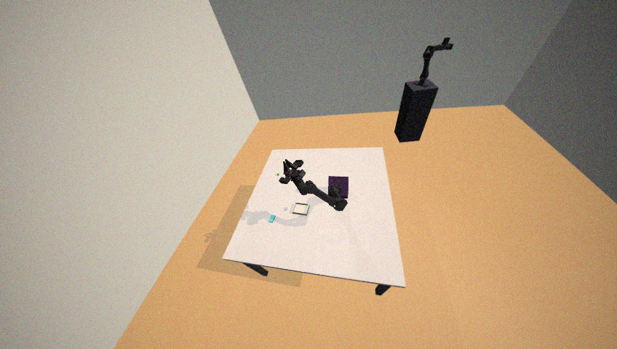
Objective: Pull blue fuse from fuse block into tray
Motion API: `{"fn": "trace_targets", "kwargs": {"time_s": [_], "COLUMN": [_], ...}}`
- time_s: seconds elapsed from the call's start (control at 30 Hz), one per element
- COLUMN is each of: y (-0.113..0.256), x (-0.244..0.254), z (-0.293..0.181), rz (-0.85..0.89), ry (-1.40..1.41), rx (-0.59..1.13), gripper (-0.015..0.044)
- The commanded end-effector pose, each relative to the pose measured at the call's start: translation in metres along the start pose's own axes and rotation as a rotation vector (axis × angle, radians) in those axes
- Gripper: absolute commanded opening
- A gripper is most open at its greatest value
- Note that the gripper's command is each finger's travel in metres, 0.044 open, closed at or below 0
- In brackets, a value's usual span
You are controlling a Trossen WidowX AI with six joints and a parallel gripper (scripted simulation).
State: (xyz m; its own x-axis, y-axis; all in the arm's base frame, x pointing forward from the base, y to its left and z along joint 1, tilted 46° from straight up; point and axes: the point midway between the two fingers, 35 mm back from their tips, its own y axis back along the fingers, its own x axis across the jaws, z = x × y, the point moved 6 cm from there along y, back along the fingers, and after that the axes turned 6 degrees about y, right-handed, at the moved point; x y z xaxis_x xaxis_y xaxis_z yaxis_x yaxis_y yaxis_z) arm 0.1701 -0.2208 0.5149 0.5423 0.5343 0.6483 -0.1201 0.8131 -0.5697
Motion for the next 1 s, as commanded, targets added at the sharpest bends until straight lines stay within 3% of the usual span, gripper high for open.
{"fn": "trace_targets", "kwargs": {"time_s": [0.0,0.43,0.73,0.97], "y": [-0.006,0.032,0.104,0.176], "x": [-0.011,-0.075,-0.13,-0.168], "z": [-0.051,-0.218,-0.298,-0.332], "rz": [0.006,-0.021,-0.113,-0.26], "ry": [0.093,0.298,0.318,0.246], "rx": [0.194,0.943,1.497,1.946], "gripper": [0.007,0.007,0.007,0.007]}}
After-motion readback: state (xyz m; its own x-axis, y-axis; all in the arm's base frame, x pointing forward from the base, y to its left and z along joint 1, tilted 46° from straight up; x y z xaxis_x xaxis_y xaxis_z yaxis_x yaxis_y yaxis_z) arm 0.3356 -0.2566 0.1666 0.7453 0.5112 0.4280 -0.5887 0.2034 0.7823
